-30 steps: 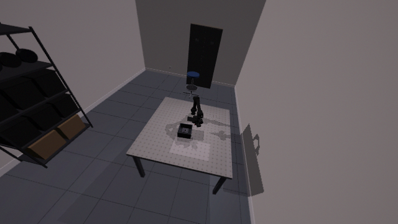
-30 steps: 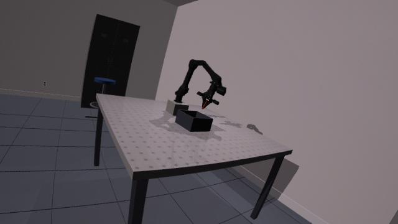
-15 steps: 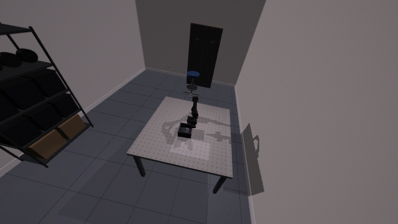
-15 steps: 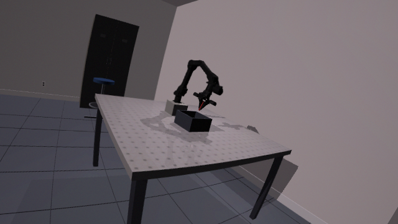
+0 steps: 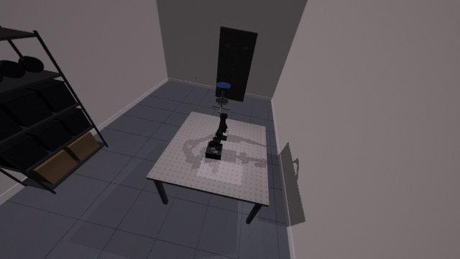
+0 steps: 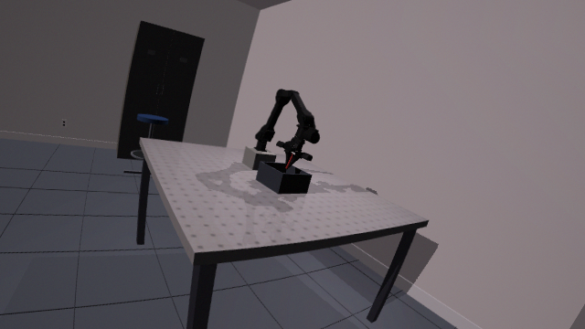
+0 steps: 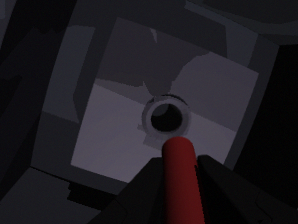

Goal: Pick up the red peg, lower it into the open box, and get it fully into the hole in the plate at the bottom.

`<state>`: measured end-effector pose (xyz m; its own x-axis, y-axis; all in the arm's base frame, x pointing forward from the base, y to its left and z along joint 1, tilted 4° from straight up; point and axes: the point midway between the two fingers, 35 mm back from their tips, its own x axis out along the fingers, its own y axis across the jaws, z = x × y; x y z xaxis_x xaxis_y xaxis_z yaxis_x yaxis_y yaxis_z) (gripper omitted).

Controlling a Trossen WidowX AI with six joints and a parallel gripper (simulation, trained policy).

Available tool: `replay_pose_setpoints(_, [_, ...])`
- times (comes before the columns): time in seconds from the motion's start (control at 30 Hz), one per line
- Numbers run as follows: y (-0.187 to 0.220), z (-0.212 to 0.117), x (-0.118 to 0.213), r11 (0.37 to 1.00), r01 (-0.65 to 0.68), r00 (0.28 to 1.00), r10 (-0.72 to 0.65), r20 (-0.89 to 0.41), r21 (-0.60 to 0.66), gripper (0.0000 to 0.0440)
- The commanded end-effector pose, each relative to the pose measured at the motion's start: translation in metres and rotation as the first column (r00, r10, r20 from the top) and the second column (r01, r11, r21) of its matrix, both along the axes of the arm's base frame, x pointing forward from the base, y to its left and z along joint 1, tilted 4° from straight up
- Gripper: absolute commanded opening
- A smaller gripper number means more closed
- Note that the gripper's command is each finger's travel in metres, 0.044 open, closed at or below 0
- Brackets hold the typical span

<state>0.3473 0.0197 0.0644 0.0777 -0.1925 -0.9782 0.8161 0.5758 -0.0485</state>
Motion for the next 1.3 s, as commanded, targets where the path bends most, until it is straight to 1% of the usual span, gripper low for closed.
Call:
replay_pose_setpoints(0.0, [-0.004,-0.010,0.003,1.000,-0.023,1.000,0.024,-0.012,0.016,0.0000])
replay_pose_setpoints(0.1, [-0.007,-0.020,0.004,0.998,-0.050,0.998,0.051,-0.026,0.033,0.0002])
replay_pose_setpoints(0.13, [-0.007,-0.023,0.004,0.998,-0.059,0.998,0.060,-0.032,0.038,0.0010])
replay_pose_setpoints(0.2, [-0.008,-0.029,0.004,0.996,-0.073,0.996,0.075,-0.044,0.050,0.0045])
replay_pose_setpoints(0.33, [-0.011,-0.039,0.006,0.994,-0.079,0.995,0.084,-0.061,0.072,0.0134])
replay_pose_setpoints(0.43, [-0.017,-0.037,0.013,0.991,-0.108,0.992,0.112,-0.054,0.074,0.0137])
replay_pose_setpoints(0.6, [-0.018,-0.031,0.026,0.989,-0.103,0.993,0.108,-0.053,0.104,0.0252])
replay_pose_setpoints(0.83, [-0.019,-0.022,0.051,0.983,-0.101,0.993,0.108,-0.040,0.155,0.0427])
replay_pose_setpoints(0.87, [-0.019,-0.021,0.054,0.981,-0.103,0.993,0.110,-0.036,0.163,0.0440])
replay_pose_setpoints(1.27, [-0.005,-0.001,0.103,0.957,-0.165,0.984,0.146,0.099,0.237,0.0440])
